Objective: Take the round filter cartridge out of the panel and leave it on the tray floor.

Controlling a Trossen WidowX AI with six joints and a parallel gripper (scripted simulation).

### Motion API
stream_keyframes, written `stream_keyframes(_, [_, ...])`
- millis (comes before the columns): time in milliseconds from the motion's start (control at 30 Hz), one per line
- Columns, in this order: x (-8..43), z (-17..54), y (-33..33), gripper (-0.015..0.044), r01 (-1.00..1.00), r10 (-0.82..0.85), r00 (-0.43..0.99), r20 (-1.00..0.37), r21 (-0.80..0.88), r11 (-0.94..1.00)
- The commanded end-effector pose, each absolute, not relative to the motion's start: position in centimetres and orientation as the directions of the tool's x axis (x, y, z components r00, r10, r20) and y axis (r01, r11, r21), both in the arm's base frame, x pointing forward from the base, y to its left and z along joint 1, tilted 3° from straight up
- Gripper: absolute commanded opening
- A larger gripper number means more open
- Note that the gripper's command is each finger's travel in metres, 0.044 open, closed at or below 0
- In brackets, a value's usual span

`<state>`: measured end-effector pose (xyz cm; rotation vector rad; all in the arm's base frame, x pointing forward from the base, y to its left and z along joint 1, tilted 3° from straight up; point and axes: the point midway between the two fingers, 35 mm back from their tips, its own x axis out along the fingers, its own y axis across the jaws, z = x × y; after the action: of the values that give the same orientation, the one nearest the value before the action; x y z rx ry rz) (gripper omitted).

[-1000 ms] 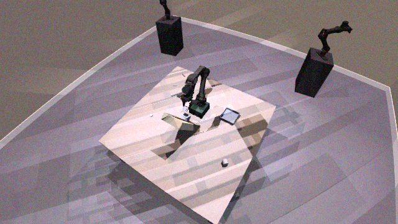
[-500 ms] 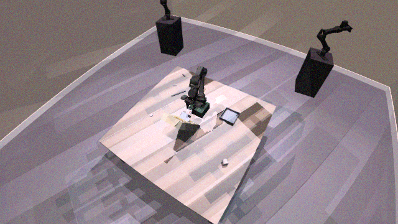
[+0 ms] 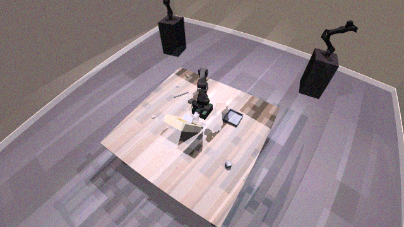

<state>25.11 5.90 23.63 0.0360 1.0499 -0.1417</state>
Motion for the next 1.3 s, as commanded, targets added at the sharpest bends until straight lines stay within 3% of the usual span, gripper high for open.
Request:
stream_keyframes(0, [24.8, 23.4, 7.4, 0.0000, 0.045, -0.054, 0.492, -0.869, -0.036, 0.998])
stream_keyframes(400, [22.6, 22.4, 13.8, 0.0000, -0.311, 0.126, 0.466, -0.876, -0.029, 0.950])
stream_keyframes(833, [18.4, 21.4, 19.8, 0.0000, -0.651, 0.300, 0.377, -0.876, -0.020, 0.759])
stream_keyframes(1267, [14.7, 20.8, 23.1, 0.0000, -0.823, 0.393, 0.288, -0.873, -0.016, 0.568])
